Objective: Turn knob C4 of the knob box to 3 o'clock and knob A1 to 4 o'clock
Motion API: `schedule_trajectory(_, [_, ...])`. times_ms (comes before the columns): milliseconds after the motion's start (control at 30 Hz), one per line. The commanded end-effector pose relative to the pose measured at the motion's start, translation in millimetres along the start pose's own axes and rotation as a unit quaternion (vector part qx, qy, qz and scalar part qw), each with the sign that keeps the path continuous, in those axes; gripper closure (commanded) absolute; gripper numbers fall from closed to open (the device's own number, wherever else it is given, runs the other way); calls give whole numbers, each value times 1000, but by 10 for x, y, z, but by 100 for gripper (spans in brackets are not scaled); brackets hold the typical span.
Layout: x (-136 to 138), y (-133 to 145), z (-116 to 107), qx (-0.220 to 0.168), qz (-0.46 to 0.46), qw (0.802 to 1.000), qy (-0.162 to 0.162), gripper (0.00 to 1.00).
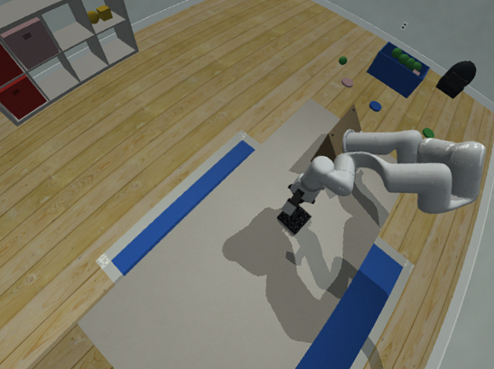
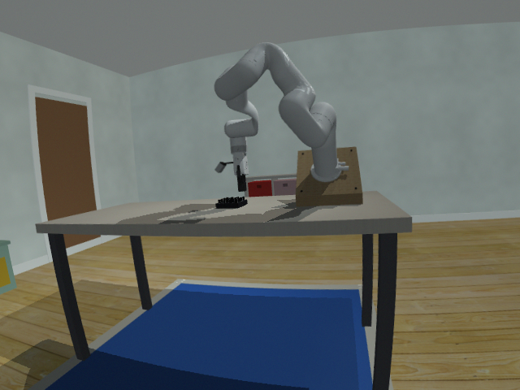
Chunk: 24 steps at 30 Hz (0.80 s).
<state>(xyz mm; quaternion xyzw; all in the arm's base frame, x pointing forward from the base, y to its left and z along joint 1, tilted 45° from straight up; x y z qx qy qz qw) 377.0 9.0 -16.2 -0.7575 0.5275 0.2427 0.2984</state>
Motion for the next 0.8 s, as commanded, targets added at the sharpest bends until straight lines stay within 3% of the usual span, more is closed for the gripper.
schedule_trajectory(0, [5,-9,53,1,0,1000,1,81])
schedule_trajectory(767, [6,-6,200,1,0,1000,1,81])
Point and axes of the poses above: the point where the finger pads meet when closed, its own z axis out along the fingers, its own x axis across the jaws, y = z × x, the point moved 5 cm from there along -z, back along the fingers, and after that the axes turned 10 degrees about -z, right-handed, at the moved point
